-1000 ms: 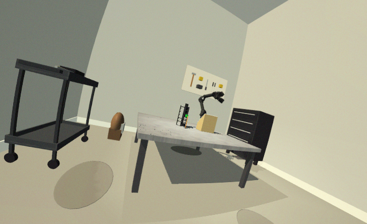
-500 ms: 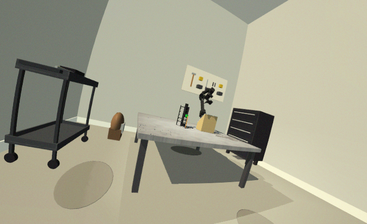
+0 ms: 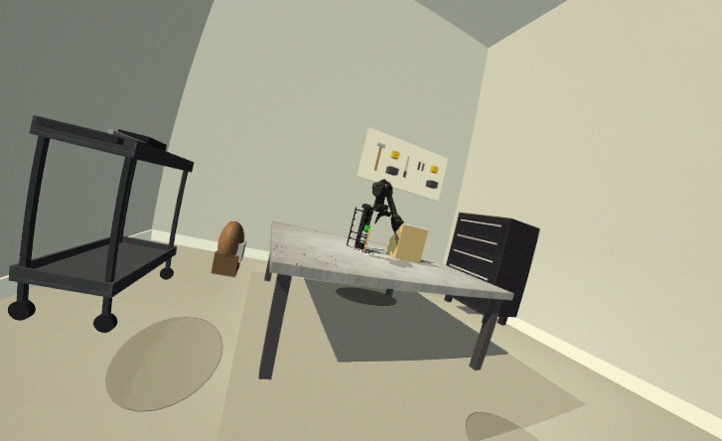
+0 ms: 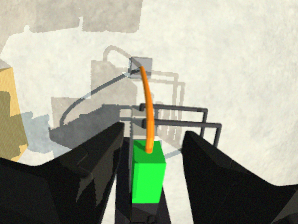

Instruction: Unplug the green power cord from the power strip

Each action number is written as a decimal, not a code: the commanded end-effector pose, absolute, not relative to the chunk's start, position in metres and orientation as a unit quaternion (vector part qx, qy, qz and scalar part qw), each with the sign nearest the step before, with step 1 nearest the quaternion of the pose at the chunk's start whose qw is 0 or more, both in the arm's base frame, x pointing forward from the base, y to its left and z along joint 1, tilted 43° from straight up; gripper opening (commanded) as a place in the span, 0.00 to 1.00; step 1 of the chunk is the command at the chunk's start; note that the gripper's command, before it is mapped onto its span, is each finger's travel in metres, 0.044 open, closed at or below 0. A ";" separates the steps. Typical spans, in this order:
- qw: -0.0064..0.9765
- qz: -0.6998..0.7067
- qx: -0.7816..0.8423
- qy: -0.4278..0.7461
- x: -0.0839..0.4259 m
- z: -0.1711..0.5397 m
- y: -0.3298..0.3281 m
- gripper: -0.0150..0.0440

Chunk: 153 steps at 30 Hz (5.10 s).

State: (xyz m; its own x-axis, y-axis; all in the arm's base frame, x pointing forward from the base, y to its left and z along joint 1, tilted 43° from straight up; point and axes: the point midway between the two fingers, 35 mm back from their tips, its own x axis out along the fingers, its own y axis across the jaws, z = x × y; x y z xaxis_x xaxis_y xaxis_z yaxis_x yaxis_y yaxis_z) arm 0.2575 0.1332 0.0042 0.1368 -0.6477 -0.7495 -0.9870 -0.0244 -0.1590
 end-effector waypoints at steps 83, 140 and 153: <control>0.309 0.264 -0.654 0.638 0.269 -0.003 0.094 0.25; 0.306 0.264 -0.655 0.638 0.268 0.006 0.095 0.53; 0.306 0.264 -0.655 0.638 0.265 0.019 0.080 0.53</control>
